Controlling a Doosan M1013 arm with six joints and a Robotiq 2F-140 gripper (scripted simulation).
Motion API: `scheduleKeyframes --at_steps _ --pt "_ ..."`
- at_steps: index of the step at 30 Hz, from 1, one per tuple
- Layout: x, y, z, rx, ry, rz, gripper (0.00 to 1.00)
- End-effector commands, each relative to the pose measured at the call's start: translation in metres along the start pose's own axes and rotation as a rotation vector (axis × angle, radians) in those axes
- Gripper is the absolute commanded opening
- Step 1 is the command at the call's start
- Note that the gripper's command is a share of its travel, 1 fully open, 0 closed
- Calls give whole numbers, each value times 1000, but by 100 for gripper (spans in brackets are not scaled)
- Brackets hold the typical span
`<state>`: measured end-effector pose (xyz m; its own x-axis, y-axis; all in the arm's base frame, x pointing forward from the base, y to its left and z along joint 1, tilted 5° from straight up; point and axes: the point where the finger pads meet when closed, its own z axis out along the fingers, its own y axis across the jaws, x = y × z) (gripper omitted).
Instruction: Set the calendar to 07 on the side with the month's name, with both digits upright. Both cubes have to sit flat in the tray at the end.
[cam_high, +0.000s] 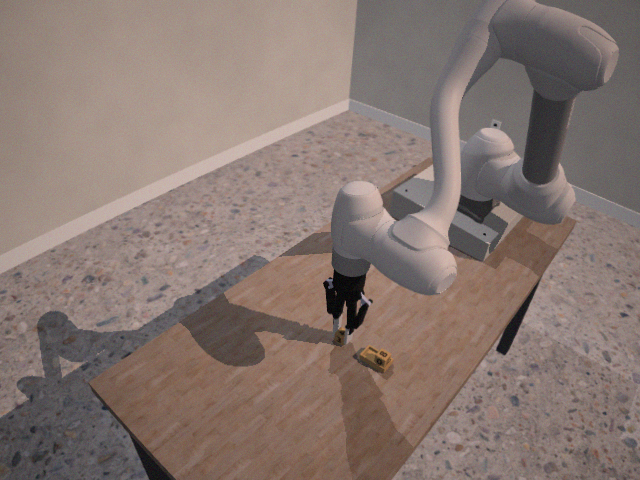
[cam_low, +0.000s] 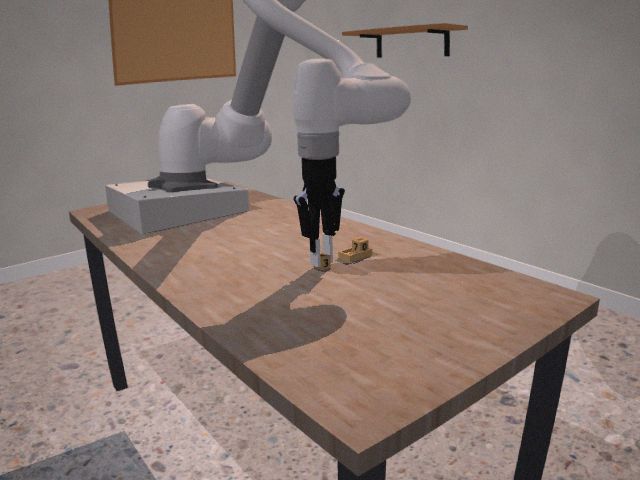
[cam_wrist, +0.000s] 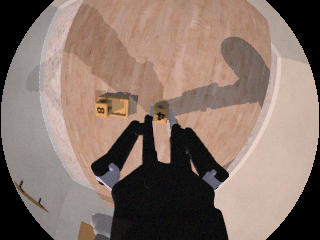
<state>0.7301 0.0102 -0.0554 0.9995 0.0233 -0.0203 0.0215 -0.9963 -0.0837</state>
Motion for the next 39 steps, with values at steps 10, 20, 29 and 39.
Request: scheduleKeyframes --at_steps 10,20,29,39 --pt "0 0 0 0 0 0 24" --pt "0 0 0 0 0 0 31" --pt "0 0 0 0 0 0 35" --pt "0 0 -3 0 0 0 35"
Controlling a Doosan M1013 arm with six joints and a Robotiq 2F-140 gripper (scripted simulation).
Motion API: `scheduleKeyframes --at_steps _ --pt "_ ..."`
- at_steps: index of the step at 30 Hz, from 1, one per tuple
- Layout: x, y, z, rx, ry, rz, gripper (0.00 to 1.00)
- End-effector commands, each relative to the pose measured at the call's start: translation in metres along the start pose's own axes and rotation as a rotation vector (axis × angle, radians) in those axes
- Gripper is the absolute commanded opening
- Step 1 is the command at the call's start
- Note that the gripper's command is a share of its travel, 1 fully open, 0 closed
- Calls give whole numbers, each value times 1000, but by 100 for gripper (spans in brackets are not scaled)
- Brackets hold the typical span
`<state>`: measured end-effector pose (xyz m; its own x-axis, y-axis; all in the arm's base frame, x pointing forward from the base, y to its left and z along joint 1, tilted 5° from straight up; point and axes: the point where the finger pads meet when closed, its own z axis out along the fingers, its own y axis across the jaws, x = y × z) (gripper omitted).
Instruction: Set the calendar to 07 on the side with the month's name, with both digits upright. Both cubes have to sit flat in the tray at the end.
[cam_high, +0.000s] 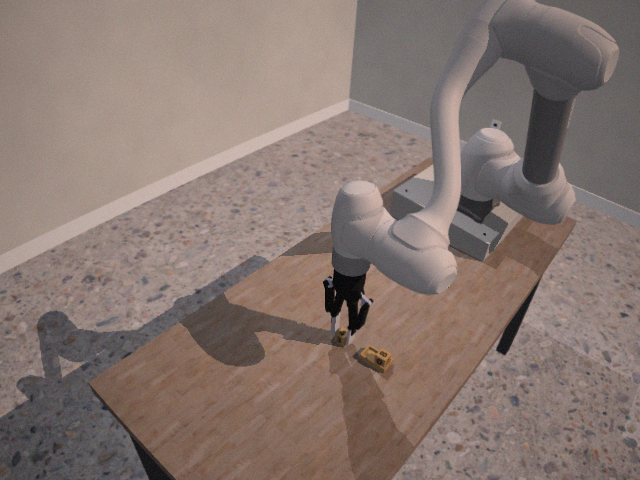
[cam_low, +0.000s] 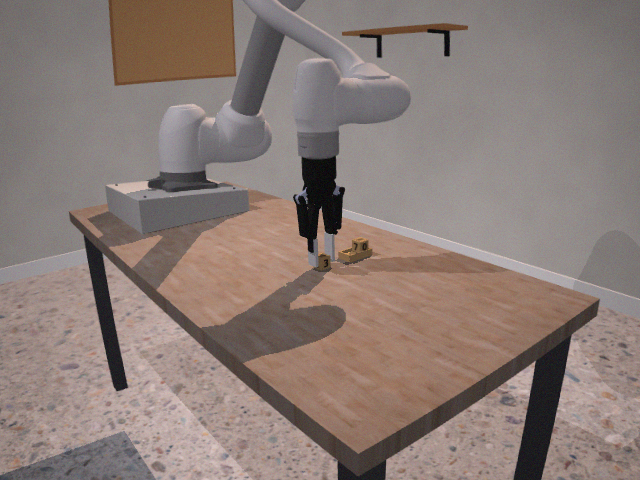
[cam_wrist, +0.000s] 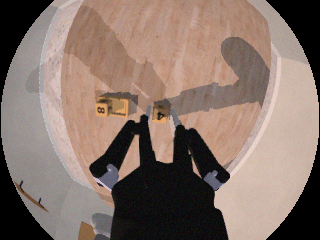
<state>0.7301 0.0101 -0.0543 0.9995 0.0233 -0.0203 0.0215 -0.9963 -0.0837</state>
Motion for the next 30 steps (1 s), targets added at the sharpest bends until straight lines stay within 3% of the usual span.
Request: scheduleKeyframes --at_steps 1,7,18,29,30 --pt "0 0 -4 0 0 0 35" --pt "0 0 -17 0 0 0 35" --pt "0 0 -73 0 0 0 35" --pt "0 0 -89 0 0 0 35" --pt "0 0 -89 0 0 0 100"
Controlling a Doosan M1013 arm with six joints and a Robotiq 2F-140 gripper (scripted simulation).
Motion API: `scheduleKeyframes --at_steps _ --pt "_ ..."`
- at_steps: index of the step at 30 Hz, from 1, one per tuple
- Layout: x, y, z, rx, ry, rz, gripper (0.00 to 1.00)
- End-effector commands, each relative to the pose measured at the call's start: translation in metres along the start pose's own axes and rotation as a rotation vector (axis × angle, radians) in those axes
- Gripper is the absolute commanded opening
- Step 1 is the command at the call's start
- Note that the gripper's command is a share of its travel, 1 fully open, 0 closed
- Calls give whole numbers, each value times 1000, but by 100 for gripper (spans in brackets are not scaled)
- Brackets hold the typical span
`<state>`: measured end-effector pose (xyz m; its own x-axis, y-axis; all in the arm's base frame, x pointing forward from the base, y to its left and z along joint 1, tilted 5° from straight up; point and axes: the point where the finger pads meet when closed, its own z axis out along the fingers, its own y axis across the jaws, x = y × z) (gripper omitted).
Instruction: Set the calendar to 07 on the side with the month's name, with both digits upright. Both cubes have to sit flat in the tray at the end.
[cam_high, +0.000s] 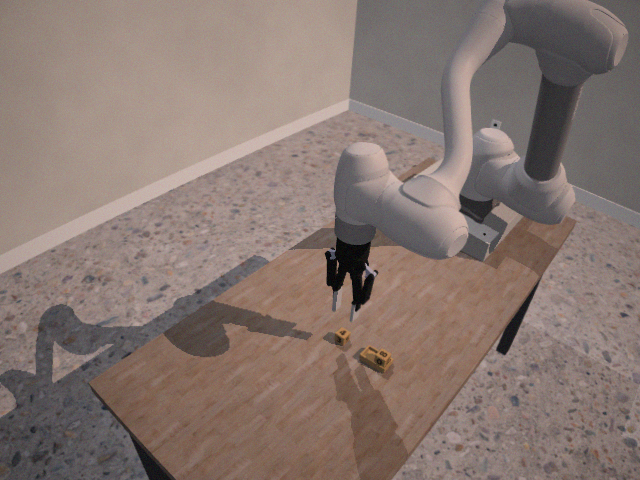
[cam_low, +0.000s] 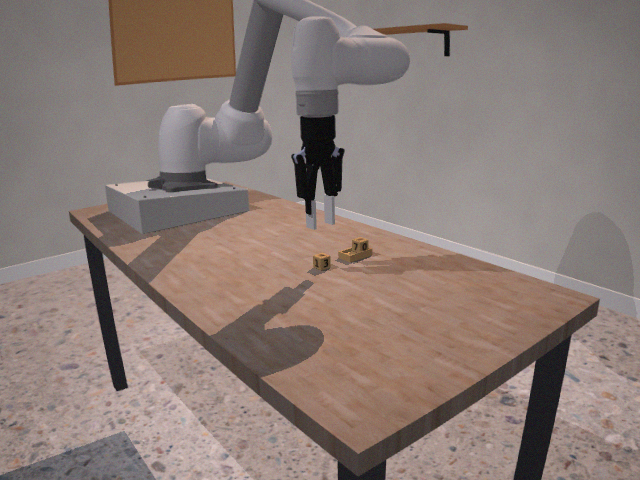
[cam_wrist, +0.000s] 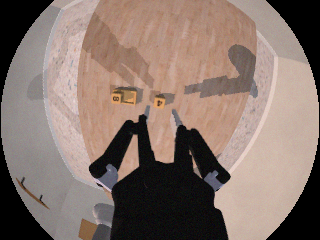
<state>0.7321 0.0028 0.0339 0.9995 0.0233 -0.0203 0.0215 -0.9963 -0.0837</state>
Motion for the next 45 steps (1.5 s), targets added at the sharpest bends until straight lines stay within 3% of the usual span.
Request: scheduleKeyframes --at_steps 1,26,45 --pt "0 0 -1 0 0 0 100" --pt "0 -1 -1 0 0 -23 100" --pt "2 -26 -1 0 0 -671 100"
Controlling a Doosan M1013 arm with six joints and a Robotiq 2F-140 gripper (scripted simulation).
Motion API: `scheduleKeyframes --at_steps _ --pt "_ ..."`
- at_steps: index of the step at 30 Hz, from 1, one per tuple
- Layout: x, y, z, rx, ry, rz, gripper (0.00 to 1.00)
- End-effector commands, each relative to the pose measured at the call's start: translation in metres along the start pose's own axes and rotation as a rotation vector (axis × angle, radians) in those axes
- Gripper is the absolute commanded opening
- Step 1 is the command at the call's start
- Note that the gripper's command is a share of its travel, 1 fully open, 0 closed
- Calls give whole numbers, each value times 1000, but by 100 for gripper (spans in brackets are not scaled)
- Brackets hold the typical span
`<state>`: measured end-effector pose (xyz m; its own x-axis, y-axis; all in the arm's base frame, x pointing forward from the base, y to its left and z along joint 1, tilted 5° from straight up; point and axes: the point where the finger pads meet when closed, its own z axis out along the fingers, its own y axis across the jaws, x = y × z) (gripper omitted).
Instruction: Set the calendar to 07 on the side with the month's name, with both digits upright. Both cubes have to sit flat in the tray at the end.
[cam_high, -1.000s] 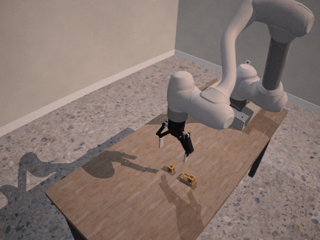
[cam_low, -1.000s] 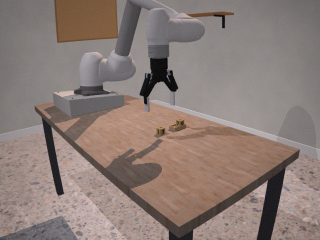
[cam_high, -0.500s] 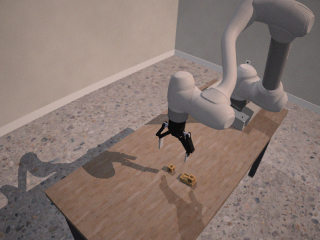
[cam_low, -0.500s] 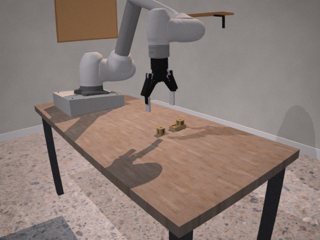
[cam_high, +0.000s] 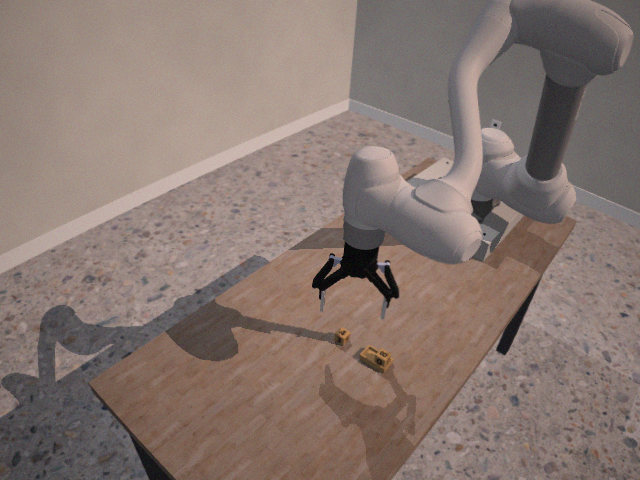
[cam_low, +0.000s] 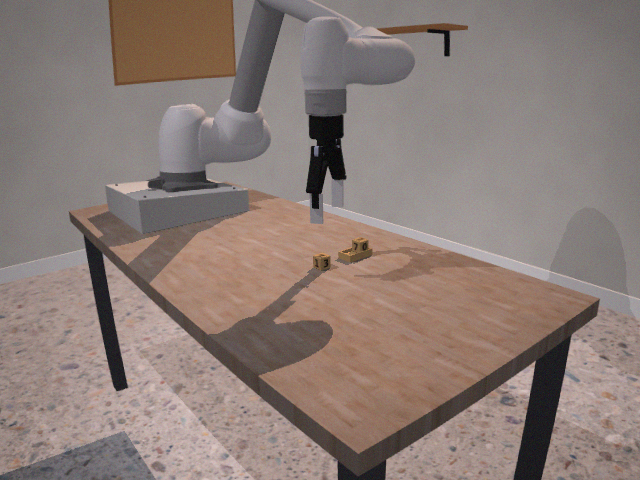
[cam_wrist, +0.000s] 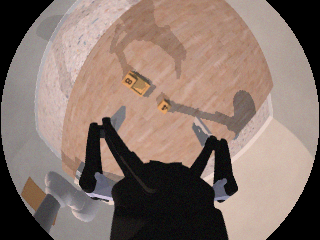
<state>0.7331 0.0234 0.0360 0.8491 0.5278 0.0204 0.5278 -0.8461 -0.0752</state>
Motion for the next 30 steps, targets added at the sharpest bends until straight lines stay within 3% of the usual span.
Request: scheduleKeyframes --at_steps 1,28,30 --pt "3 -5 0 7 5 -155 100" --pt "24 -39 0 3 8 -1158 100" --pt "24 -39 0 3 8 -1158 100"
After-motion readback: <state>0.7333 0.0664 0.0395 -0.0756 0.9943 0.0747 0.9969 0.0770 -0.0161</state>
